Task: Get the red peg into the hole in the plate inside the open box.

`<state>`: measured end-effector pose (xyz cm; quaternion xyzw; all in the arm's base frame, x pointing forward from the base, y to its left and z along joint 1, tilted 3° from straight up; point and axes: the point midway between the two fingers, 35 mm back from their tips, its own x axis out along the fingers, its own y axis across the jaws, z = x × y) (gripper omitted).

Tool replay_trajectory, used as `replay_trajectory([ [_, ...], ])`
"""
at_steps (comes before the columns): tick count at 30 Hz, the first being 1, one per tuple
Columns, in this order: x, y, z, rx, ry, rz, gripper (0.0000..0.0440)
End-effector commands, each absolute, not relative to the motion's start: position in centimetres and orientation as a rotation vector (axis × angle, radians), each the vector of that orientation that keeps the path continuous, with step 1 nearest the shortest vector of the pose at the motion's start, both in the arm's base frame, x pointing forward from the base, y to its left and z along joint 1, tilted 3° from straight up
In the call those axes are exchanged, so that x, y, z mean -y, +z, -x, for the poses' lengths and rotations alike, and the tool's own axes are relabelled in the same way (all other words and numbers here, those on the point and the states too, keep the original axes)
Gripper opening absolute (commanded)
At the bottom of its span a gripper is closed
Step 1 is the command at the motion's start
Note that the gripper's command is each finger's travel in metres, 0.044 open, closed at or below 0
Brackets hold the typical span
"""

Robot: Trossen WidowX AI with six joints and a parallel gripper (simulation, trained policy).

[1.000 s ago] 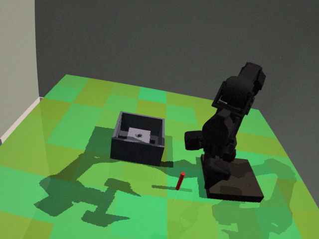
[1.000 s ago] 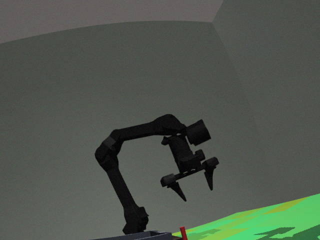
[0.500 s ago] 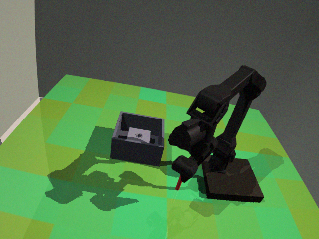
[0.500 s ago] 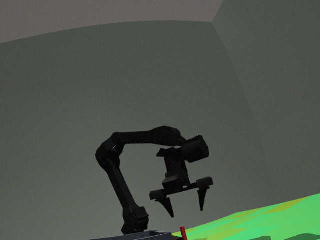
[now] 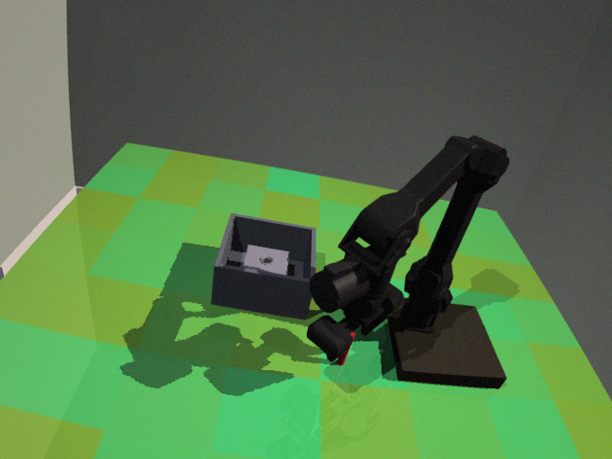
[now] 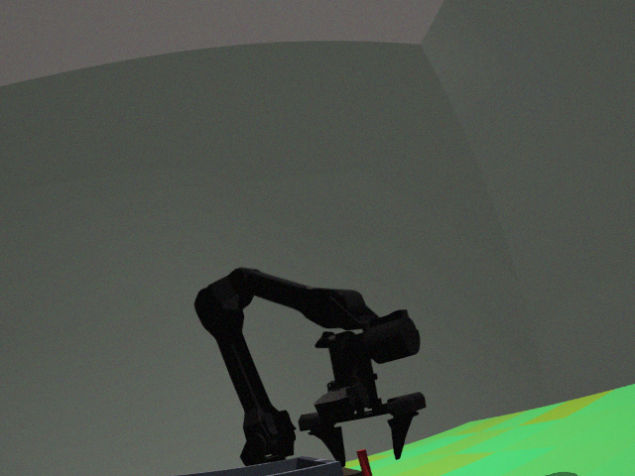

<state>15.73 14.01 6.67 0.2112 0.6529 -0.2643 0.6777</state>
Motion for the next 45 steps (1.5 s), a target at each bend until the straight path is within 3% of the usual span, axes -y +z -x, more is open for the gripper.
replay_trajectory([
  [1,-13.6,5.1,-16.0,-1.444,-0.610,-0.475,0.0436],
  [5,-13.3,3.7,-16.1,-1.438,-0.616,-0.461,0.0398],
  [18,-12.2,1.6,-15.7,-1.466,-0.688,-0.407,0.0058],
  [21,-12.0,1.5,-15.6,-1.471,-0.706,-0.388,0.0000],
  [45,-9.0,12.8,-20.8,-1.215,-0.718,-0.448,0.0001],
])
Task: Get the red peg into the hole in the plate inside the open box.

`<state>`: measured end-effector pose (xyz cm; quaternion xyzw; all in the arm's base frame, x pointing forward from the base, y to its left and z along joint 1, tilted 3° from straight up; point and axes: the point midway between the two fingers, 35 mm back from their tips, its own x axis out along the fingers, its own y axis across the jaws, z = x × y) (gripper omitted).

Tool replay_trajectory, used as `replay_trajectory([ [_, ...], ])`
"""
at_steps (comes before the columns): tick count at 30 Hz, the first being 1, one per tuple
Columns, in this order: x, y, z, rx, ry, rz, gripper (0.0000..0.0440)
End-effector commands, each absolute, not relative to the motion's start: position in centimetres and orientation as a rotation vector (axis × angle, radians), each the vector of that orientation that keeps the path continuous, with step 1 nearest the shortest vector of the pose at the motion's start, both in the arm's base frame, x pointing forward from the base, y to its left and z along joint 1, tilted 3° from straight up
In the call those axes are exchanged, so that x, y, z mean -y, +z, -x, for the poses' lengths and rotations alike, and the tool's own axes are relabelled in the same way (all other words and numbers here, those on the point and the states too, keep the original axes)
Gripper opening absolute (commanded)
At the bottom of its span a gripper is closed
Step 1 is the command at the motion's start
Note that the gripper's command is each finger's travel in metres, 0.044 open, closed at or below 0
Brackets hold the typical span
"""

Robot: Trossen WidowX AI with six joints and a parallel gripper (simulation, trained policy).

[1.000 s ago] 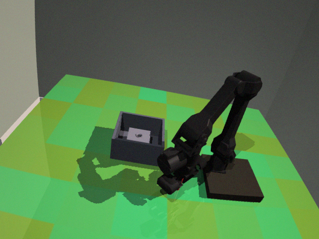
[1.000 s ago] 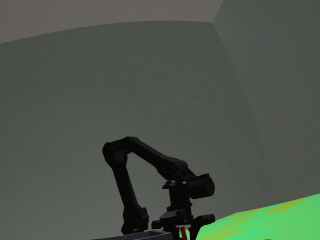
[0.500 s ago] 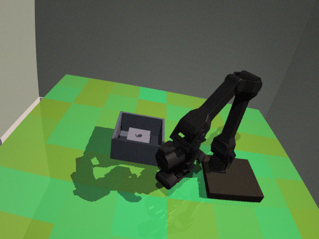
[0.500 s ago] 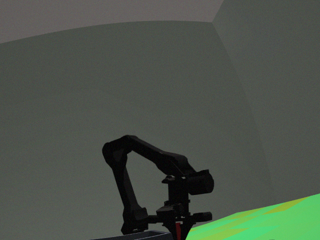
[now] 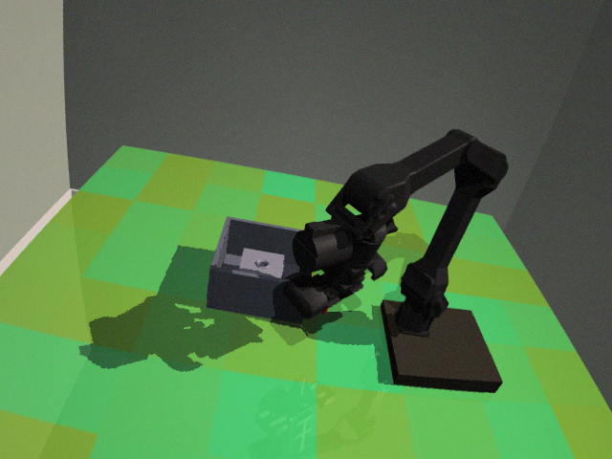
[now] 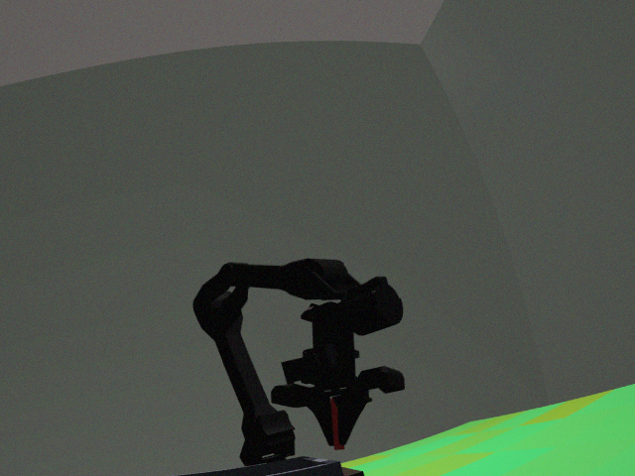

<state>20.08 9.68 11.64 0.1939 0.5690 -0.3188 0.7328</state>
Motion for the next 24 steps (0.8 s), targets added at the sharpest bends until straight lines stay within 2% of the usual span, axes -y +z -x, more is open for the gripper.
replay_trajectory([
  [1,-8.7,13.1,-21.0,-1.204,-0.728,-0.459,0.0000],
  [24,-0.8,15.0,-28.6,-1.013,-0.886,-0.617,0.0000],
])
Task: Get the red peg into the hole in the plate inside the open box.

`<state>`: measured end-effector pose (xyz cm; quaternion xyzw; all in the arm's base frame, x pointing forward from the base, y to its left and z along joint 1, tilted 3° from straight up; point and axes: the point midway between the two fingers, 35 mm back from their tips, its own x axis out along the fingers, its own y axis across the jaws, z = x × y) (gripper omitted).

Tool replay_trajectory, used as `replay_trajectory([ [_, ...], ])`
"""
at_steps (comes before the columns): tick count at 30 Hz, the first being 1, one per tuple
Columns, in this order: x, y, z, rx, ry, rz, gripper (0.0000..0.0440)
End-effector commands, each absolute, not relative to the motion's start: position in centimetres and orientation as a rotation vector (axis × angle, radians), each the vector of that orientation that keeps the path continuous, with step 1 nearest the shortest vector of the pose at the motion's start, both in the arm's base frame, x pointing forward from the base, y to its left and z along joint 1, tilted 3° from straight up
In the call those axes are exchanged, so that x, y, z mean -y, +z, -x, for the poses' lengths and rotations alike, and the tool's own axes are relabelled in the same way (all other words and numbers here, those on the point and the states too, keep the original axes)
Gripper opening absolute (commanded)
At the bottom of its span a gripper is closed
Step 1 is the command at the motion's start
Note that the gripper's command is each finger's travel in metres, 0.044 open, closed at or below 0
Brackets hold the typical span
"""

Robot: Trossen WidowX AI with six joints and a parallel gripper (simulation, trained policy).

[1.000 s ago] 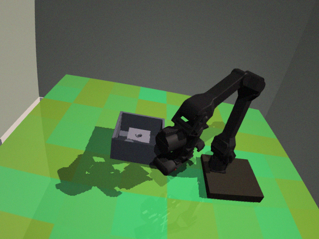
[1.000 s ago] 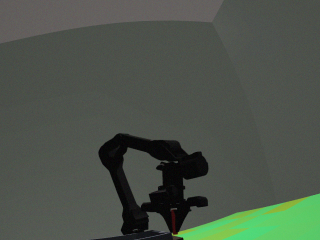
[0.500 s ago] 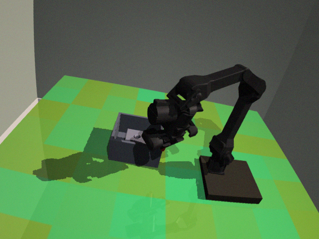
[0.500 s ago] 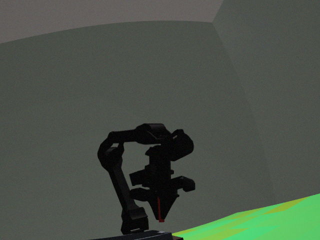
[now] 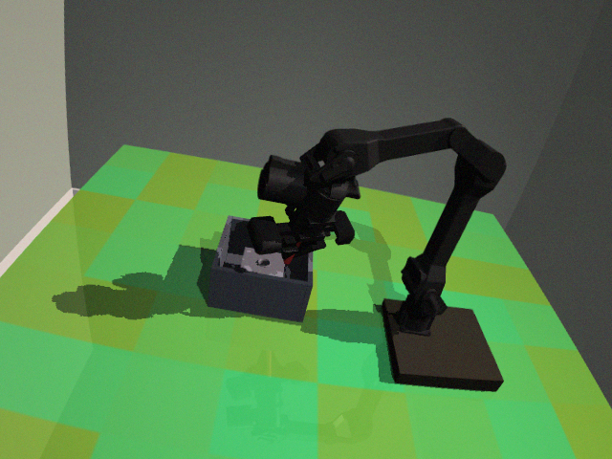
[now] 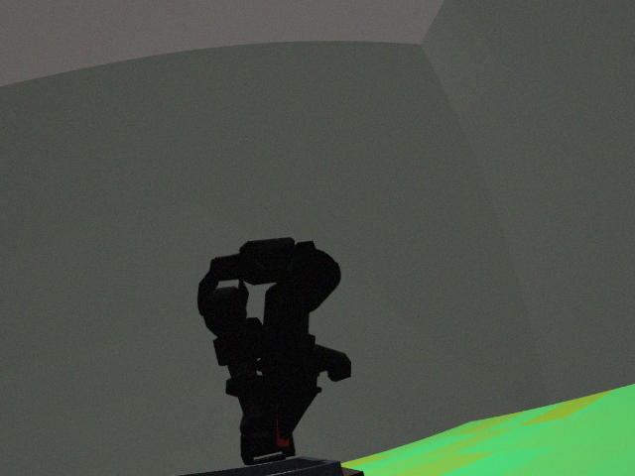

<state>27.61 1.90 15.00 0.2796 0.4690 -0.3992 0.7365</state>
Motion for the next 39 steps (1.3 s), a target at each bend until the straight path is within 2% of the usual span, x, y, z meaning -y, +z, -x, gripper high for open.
replay_trajectory([
  [1,-0.4,14.9,-28.9,-1.011,-0.888,-0.618,0.0000],
  [14,3.6,12.5,-31.6,-1.054,-0.860,-0.600,0.0002],
  [27,5.0,9.3,-32.6,-1.165,-0.746,-0.543,0.0004],
  [30,5.0,8.6,-32.6,-1.194,-0.724,-0.533,0.0052],
  [36,5.5,8.0,-32.7,-1.234,-0.709,-0.540,0.0195],
  [39,5.8,8.2,-32.9,-1.249,-0.713,-0.554,0.0233],
])
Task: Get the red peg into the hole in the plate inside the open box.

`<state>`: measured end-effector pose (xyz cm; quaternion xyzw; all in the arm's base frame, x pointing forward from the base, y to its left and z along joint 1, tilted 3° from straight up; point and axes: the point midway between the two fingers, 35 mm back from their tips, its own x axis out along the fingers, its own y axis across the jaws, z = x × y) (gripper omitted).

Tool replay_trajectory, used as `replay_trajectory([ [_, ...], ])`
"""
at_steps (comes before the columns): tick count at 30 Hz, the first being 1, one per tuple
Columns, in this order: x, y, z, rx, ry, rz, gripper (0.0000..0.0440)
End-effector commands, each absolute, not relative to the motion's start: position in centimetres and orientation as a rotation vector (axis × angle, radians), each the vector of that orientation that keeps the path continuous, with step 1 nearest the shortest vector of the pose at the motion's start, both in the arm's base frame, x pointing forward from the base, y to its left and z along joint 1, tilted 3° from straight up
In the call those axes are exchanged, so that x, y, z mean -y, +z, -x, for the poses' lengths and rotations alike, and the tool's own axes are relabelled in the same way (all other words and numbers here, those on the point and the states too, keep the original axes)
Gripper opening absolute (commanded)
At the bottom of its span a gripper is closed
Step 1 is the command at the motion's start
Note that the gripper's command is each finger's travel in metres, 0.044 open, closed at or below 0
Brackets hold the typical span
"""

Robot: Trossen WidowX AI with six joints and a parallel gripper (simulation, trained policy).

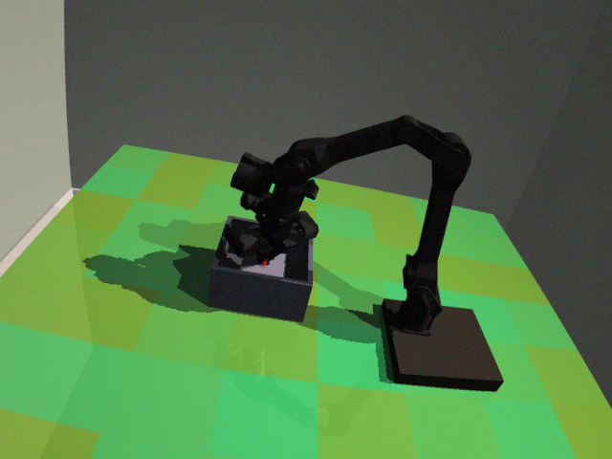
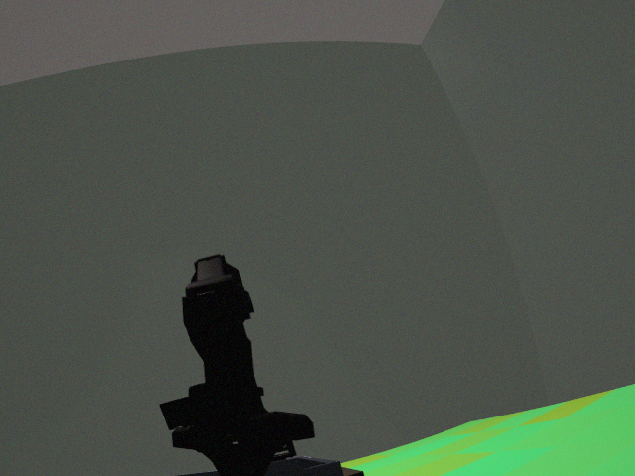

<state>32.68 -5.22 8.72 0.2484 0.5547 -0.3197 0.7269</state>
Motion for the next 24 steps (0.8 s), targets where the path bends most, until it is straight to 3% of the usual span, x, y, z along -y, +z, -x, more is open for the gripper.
replay_trajectory([
  [1,6.0,8.5,-33.0,-1.253,-0.713,-0.557,0.0240],
  [7,6.5,10.5,-34.1,-1.283,-0.708,-0.581,0.0305],
  [13,6.5,11.9,-36.3,-1.278,-0.640,-0.612,0.0440],
  [24,4.5,14.1,-39.5,-1.306,-0.519,-0.625,0.0440],
])
